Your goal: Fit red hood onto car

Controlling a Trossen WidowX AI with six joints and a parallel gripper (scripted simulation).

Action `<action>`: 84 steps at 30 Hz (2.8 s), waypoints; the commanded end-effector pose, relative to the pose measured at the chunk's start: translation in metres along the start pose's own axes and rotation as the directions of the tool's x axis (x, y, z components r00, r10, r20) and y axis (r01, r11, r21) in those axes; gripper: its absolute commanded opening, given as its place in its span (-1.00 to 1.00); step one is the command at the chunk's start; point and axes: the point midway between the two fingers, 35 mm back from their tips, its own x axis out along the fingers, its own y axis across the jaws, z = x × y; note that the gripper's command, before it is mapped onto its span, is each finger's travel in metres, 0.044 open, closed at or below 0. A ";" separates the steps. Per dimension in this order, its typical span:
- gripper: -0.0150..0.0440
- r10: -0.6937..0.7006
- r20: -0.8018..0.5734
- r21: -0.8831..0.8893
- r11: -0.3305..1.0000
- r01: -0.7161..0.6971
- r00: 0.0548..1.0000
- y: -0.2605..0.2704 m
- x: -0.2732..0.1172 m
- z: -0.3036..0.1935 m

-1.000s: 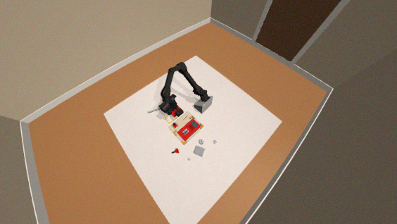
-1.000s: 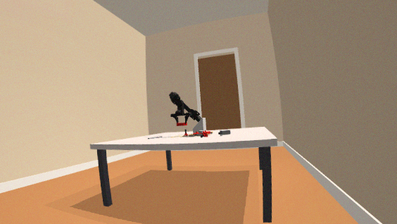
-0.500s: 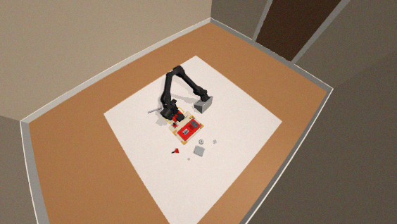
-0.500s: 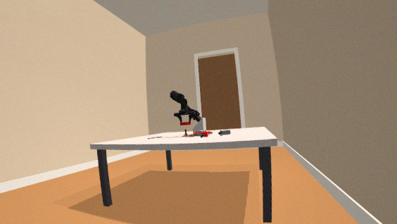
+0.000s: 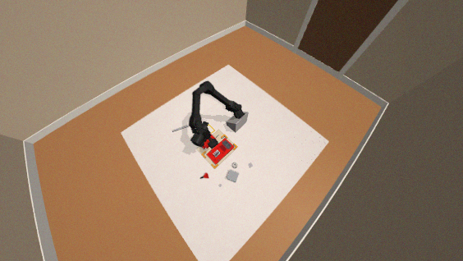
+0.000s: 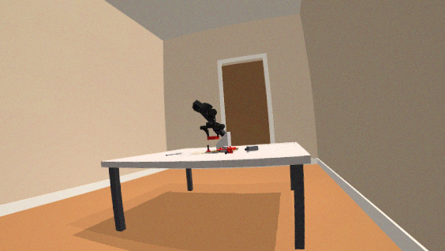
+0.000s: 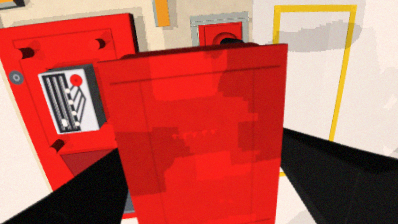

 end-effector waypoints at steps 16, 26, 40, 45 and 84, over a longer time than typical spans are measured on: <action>-0.49 0.000 -0.002 -0.001 1.000 0.000 1.000 0.067 0.001 0.011; -0.49 -0.008 0.000 0.002 1.000 0.008 1.000 0.094 0.002 0.013; -0.49 -0.010 0.000 0.003 1.000 0.010 1.000 0.093 0.052 0.013; -0.49 -0.010 0.000 0.003 1.000 0.010 1.000 0.093 0.053 0.012; -0.49 -0.010 0.000 0.003 1.000 0.010 1.000 0.093 0.053 0.012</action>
